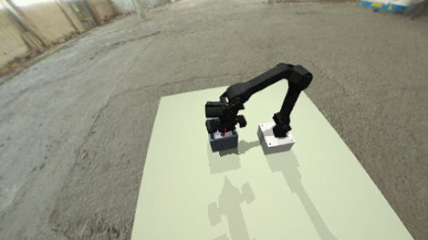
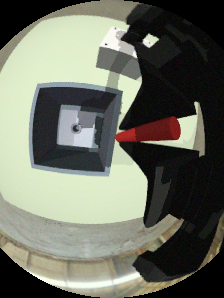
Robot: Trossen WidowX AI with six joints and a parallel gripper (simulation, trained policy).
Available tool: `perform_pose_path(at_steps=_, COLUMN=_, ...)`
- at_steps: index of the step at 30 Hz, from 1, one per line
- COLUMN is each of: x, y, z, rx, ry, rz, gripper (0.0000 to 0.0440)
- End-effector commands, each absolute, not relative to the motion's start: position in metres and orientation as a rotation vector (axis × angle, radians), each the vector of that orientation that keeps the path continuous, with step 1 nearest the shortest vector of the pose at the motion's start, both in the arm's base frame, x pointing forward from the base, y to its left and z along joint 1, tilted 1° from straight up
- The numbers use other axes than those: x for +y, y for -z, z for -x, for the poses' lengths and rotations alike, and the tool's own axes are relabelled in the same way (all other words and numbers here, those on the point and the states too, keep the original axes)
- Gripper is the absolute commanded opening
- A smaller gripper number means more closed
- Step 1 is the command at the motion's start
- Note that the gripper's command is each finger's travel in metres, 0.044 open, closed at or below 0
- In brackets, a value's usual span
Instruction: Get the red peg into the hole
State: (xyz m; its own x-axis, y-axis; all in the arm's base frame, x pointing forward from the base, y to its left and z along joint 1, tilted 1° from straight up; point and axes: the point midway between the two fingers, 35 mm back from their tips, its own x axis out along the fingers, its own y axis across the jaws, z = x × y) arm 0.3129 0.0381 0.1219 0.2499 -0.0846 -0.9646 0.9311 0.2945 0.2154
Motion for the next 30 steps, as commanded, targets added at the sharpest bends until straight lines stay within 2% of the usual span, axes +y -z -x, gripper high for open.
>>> perform_pose_path(at_steps=1, x=0.028, y=-0.122, z=-0.317, rx=1.080, ry=0.895, rz=-1.012, gripper=0.0000)
perform_pose_path(at_steps=30, x=-0.027, y=-0.063, z=-0.329, rx=1.201, ry=0.968, rz=-0.999, gripper=0.0000)
